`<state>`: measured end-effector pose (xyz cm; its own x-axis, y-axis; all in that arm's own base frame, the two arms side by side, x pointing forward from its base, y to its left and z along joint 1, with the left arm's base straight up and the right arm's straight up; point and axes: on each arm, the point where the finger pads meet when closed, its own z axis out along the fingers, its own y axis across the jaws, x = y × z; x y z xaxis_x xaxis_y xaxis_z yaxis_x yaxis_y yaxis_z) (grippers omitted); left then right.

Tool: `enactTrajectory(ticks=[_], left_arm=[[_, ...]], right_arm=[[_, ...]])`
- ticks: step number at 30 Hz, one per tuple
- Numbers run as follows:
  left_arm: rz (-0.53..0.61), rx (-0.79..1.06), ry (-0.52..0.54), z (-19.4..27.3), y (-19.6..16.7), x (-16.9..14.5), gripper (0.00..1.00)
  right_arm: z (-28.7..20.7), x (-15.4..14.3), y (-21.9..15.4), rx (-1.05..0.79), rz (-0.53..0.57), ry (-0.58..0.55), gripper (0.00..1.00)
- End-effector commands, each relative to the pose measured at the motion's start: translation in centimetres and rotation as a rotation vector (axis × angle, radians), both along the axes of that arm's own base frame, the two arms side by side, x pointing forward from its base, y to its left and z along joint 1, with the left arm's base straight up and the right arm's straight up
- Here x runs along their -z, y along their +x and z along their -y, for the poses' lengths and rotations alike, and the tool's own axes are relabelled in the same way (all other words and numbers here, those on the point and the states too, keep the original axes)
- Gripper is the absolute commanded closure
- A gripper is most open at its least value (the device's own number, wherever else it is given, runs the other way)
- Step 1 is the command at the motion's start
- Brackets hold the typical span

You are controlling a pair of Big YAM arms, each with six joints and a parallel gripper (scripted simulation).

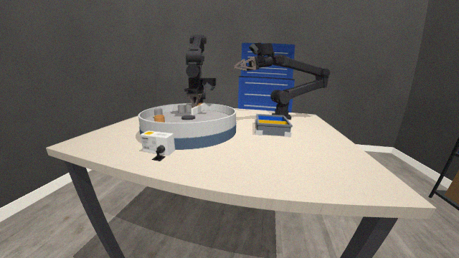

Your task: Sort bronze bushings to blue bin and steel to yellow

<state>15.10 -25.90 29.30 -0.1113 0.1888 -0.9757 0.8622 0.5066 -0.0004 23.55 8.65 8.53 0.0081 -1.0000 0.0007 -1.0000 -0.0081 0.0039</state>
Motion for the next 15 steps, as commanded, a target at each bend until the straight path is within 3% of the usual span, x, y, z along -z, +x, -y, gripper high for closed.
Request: enactTrajectory(ticks=[1,8,10,15], left_arm=[[0.019,-0.002,-0.031,0.0,0.1,-1.9,0.0],[0.019,-0.002,-0.031,0.0,0.1,-1.9,0.0],[0.019,-0.002,-0.031,0.0,0.1,-1.9,0.0],[0.019,-0.002,-0.031,0.0,0.1,-1.9,0.0]], right_arm=[[-0.3,-0.6,0.7,-0.006,0.021,0.007,0.96],[-0.5,-4.9,1.3,-0.014,0.049,0.017,1.0],[-0.5,-4.9,1.3,-0.014,0.049,0.017,1.0],[-0.4,-9.7,1.1,-0.013,0.051,0.018,1.0]])
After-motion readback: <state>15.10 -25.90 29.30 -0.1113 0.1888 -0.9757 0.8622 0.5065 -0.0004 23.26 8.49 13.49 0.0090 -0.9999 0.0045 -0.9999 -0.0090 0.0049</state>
